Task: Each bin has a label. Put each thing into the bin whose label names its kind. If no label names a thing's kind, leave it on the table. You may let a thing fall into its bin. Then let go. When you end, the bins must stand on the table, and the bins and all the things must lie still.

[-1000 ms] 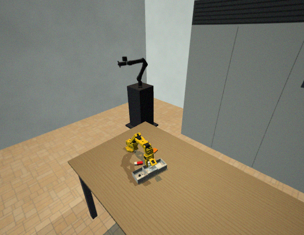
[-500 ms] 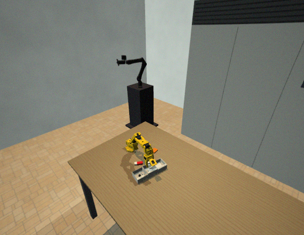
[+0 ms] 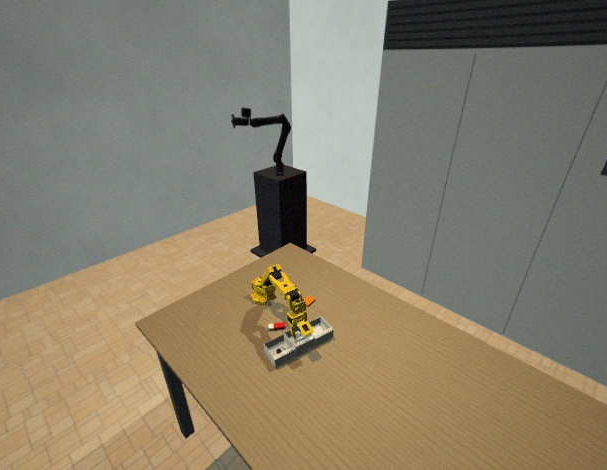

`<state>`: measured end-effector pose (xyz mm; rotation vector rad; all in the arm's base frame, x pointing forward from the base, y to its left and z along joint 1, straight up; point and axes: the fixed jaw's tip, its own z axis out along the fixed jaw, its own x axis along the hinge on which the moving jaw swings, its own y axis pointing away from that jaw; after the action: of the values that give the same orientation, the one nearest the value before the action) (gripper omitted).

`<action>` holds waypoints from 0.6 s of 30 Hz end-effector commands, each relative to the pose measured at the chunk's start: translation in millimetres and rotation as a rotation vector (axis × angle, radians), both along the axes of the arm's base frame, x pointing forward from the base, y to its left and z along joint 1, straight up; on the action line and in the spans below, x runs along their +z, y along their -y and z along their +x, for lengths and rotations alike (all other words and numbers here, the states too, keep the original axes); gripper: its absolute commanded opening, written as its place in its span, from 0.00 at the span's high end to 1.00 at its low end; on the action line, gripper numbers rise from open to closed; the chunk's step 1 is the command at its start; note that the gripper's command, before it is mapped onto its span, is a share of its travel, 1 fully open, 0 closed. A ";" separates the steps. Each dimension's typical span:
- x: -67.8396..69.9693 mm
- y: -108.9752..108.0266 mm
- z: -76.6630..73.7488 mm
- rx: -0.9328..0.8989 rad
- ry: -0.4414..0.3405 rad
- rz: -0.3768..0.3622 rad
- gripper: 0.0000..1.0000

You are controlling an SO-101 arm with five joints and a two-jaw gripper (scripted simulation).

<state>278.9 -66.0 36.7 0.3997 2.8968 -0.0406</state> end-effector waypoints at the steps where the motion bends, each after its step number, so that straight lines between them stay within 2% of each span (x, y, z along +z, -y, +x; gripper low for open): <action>1: 14.1 3.9 7.2 0.000 0.083 -0.023 1.00; 11: 11.1 3.8 7.1 0.000 0.083 -0.023 1.00; 12: 16.4 4.0 7.6 0.000 0.111 -0.031 1.00; 18: 16.4 4.0 7.6 0.000 0.111 -0.031 1.00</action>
<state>279.5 -66.2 34.9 0.3953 2.8647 -0.0459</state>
